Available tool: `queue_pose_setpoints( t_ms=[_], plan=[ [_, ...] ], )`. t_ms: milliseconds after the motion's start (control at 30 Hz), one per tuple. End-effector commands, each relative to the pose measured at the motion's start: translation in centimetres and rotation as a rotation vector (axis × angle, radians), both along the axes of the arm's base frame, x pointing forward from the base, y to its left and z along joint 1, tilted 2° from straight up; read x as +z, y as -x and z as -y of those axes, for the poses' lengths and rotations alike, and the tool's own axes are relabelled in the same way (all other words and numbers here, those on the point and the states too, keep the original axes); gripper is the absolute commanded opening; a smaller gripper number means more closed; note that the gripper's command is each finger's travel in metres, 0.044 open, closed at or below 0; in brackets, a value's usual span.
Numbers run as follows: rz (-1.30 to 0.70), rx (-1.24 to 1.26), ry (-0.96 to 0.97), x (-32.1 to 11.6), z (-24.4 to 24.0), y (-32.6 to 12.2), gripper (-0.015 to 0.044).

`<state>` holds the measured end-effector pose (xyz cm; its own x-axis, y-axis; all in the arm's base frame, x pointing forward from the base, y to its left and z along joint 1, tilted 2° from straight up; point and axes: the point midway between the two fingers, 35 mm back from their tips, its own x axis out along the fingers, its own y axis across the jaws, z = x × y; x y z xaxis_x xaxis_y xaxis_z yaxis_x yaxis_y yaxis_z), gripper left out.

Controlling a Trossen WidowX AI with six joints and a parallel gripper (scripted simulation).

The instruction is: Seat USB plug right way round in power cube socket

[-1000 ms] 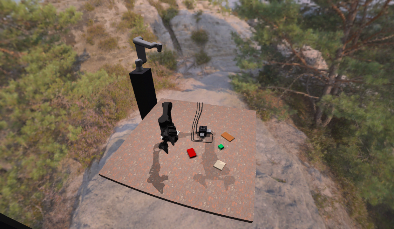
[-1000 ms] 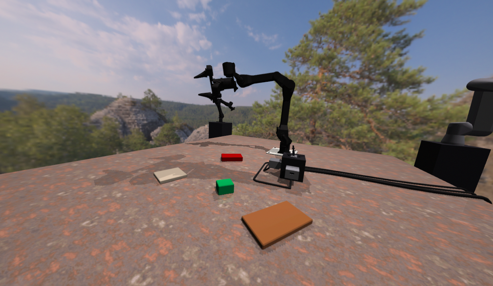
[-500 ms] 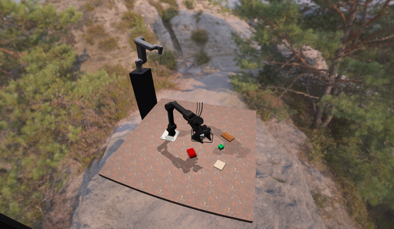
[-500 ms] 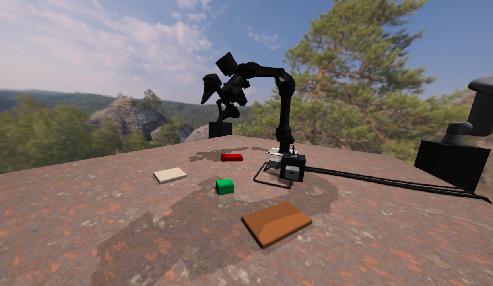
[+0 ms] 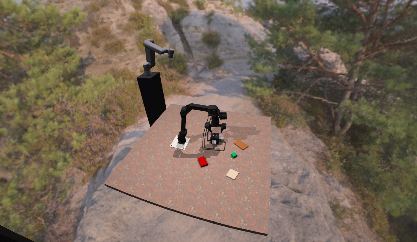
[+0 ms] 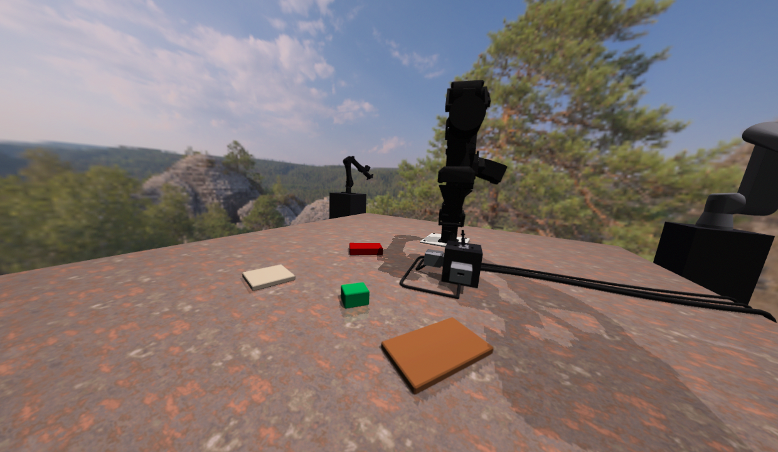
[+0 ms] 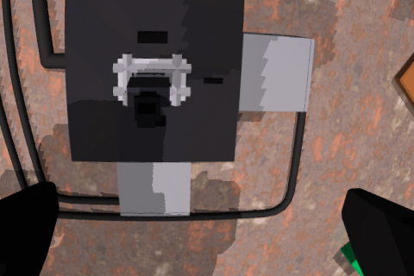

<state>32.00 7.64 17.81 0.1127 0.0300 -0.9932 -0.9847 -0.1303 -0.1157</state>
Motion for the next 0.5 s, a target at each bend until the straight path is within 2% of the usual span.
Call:
queue_pose_setpoints(
  t_ms=[0, 467],
  plan=[
    [-0.059, 0.019, 0.034, -0.03, -1.51, 1.7, 0.044],
    [-0.059, 0.019, 0.034, -0.88, -1.68, 1.74, 0.044]
  ],
)
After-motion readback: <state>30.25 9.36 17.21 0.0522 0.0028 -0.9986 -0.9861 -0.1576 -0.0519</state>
